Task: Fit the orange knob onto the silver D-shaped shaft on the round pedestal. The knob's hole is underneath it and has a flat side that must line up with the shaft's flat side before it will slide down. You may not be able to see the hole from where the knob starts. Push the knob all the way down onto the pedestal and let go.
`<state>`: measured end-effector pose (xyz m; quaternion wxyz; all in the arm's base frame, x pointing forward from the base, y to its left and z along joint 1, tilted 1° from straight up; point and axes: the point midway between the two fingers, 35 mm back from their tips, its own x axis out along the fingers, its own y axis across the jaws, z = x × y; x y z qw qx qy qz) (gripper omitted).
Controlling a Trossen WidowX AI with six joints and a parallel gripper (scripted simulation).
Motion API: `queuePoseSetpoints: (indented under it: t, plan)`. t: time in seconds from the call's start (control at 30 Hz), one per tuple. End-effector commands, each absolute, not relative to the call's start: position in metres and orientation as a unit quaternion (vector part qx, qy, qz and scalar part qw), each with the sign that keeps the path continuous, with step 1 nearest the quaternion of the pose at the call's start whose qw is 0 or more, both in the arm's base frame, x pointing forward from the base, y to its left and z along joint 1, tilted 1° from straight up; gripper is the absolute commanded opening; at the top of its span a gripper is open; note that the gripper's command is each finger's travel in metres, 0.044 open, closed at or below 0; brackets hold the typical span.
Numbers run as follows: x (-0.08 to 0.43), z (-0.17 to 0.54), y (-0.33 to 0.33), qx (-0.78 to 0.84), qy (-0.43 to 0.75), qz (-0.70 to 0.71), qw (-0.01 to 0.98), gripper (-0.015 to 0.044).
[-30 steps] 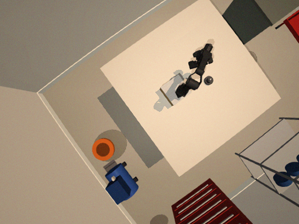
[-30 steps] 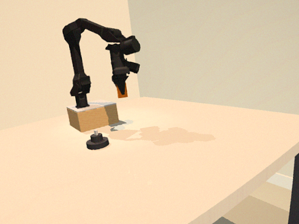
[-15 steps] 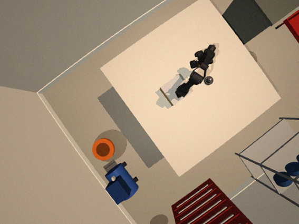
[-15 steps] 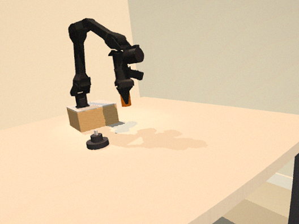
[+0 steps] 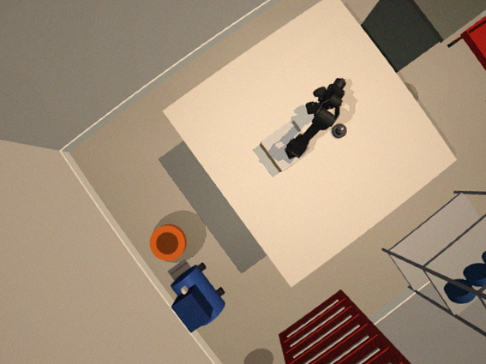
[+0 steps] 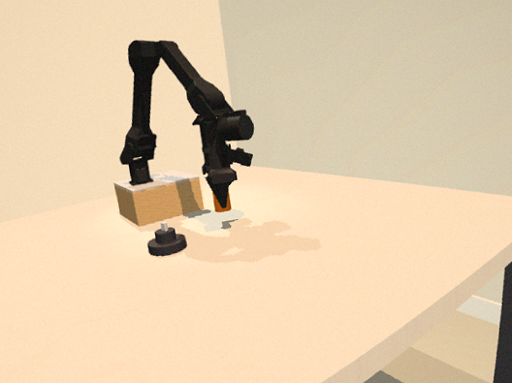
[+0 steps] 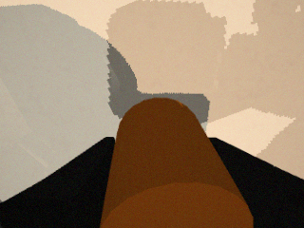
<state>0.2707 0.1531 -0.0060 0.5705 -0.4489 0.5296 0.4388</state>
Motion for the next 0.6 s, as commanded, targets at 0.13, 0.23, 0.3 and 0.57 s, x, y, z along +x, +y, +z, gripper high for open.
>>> queuePoseSetpoints:
  t: [0.13, 0.23, 0.3, 0.57]
  plan:
    - [0.273, -0.036, 0.154, -0.447, 0.532, 0.443, 0.567, 0.0000]
    - [0.274, -0.044, 0.155, -0.446, 0.532, 0.444, 0.566, 0.0000]
    - [0.275, -0.045, 0.155, -0.446, 0.532, 0.444, 0.566, 0.0000]
    - [0.274, -0.044, 0.154, -0.446, 0.534, 0.443, 0.566, 0.0105]
